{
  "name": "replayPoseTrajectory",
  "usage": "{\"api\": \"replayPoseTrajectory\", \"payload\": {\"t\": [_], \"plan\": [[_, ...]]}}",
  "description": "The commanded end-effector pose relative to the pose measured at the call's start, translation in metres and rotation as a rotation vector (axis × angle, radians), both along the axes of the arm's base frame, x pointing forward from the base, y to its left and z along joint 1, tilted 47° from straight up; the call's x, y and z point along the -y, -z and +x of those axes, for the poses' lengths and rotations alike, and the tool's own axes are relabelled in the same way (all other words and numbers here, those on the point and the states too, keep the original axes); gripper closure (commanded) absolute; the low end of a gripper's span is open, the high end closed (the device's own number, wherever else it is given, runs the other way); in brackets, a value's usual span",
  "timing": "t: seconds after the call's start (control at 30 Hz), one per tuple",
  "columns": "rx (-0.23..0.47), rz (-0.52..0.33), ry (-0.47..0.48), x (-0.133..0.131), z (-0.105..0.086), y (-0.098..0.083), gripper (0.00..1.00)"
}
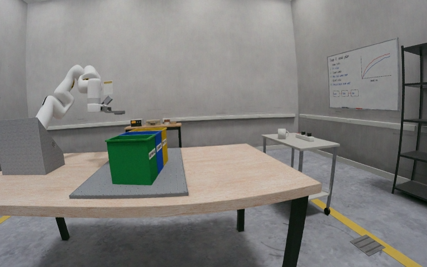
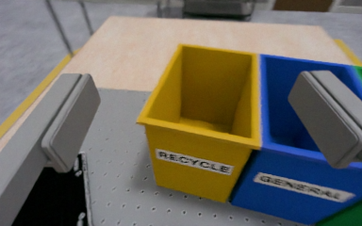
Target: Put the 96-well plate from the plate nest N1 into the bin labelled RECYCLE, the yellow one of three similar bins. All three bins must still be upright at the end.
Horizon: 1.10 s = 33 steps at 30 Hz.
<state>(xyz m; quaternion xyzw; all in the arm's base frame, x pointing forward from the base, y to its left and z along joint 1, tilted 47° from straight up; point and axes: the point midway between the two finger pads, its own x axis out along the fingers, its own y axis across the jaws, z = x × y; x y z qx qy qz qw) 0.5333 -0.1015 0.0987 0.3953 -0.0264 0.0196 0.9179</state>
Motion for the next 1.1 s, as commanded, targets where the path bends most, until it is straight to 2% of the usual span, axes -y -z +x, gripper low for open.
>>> {"api": "replayPoseTrajectory", "payload": {"t": [0.0,0.17,0.6,1.07], "plan": [[-0.035,0.013,0.108,0.015,-0.007,0.008,0.63],[-0.038,0.014,0.115,0.027,-0.014,0.016,0.63],[-0.038,0.014,0.115,0.027,-0.014,0.016,0.63],[0.302,-0.015,-0.204,-0.029,0.0,-0.023,0.63]]}}
